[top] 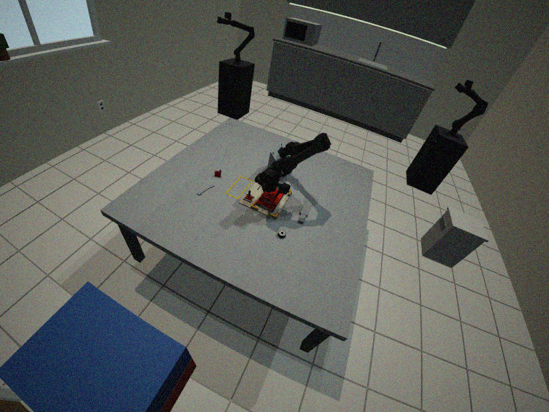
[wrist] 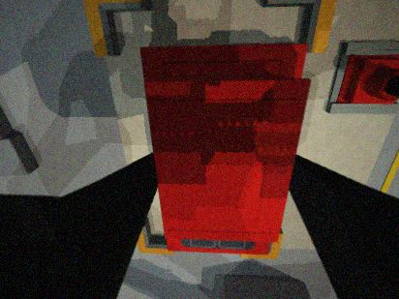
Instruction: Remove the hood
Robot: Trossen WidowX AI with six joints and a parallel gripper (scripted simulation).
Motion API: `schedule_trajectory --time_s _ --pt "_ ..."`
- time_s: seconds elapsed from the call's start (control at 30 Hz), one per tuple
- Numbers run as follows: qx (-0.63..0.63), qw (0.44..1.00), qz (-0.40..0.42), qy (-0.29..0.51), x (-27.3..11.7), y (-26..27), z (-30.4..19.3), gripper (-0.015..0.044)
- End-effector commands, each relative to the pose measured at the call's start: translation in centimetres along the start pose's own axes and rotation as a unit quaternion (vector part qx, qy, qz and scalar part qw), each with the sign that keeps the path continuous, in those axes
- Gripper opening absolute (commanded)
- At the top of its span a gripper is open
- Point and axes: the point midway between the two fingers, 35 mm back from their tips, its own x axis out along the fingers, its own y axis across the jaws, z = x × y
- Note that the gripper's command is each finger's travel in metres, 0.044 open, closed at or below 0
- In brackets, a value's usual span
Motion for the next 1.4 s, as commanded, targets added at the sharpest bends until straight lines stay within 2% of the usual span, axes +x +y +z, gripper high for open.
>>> schedule_trajectory --time_s 0.0,0.27,0.33,1.37 --pt "-0.005 1.000 -0.003 -0.006 -1.2 0.0 0.4 0.0000" --pt "-0.005 1.000 -0.003 -0.006 -4.4 0.0 0.3 0.0000" --pt "0.002 1.000 -0.001 -0.002 -3.5 -0.2 0.1 0.0000" --pt "-0.001 1.000 -0.015 -0.006 -4.6 -13.5 0.0 0.0000"
